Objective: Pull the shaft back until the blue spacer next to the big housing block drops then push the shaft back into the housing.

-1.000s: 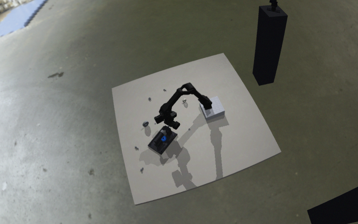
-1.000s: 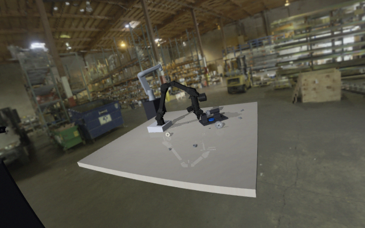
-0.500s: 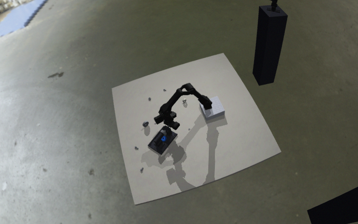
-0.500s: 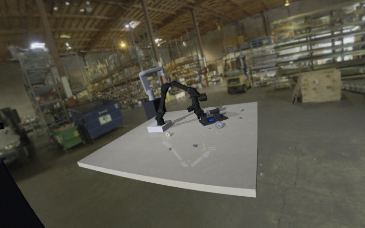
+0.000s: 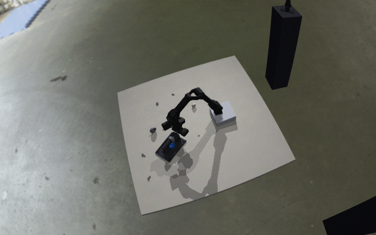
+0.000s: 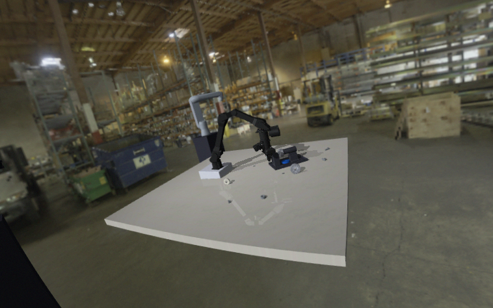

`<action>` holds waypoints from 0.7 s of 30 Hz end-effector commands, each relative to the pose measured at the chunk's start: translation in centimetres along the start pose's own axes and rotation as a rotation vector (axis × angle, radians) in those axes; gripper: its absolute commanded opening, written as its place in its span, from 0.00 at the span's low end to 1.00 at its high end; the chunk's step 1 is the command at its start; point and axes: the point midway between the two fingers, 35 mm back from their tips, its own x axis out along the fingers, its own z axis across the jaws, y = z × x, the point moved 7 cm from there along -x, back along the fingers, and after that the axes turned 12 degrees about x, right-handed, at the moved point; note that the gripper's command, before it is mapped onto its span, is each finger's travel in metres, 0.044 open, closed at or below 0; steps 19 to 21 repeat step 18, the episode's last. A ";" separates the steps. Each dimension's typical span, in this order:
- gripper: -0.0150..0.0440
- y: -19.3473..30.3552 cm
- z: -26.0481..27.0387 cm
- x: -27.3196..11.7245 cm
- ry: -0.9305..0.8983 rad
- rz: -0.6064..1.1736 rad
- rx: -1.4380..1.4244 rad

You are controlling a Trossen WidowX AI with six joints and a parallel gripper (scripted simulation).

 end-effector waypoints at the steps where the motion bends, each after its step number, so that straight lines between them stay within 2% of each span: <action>1: 0.25 0.3 -0.1 -0.1 0.000 0.012 0.000; 4: 0.25 0.3 -0.1 -0.1 0.000 0.012 0.000; 18: 0.88 0.1 0.0 -0.8 0.000 0.001 0.000; 21: 0.88 0.1 0.0 -0.8 0.000 0.001 0.000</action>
